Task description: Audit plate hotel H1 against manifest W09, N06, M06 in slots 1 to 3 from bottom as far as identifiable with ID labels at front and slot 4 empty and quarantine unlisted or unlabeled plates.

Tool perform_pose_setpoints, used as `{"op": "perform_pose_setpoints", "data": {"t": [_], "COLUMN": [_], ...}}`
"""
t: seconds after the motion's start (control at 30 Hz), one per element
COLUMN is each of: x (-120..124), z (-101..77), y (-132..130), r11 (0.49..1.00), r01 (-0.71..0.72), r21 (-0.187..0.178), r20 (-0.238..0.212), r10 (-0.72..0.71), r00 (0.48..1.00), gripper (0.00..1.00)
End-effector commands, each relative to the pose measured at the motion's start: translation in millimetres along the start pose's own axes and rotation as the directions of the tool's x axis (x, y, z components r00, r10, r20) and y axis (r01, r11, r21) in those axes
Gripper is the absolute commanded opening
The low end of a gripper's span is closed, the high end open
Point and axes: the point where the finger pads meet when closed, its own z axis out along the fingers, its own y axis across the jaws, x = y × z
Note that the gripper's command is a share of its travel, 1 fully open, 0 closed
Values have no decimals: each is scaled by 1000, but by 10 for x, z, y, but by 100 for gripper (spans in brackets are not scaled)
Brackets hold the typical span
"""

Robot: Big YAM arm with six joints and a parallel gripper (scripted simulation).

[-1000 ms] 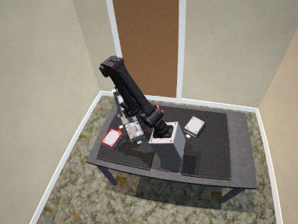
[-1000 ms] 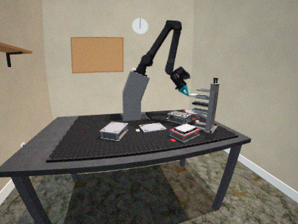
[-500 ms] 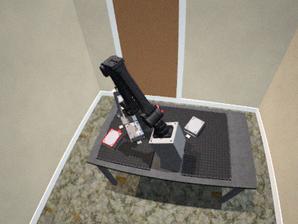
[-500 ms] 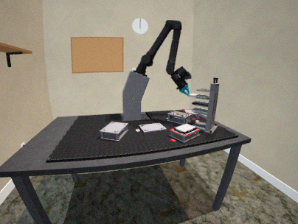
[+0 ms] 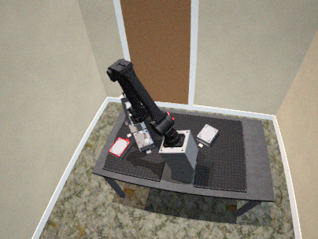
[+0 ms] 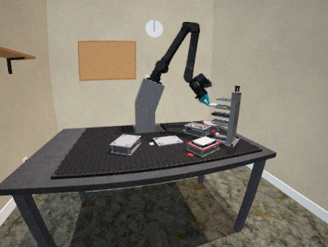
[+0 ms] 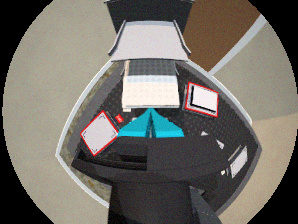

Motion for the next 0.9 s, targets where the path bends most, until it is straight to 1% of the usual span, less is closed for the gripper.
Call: {"op": "perform_pose_setpoints", "data": {"t": [0.0,0.13,0.3,0.53,0.57,0.6,0.7,0.87], "x": [-177,-212,-232,-265,-268,-259,-289,-307], "z": [14,38,59,86,85,91,110,133], "y": [69,16,37,16,76,62,19,37], "r11": [1000,1000,1000,1000,1000,1000,1000,1000], "r01": [1,-2,0,-3,1,2,-2,0], "r21": [-15,-4,-8,-4,-16,-12,-4,-8], "r20": [35,35,35,36,40,34,36,35], "r10": [0,2,0,3,0,-1,2,0], "r00": [999,999,999,999,999,999,999,999], "gripper": [0,0,0,0,0,0,0,0]}}
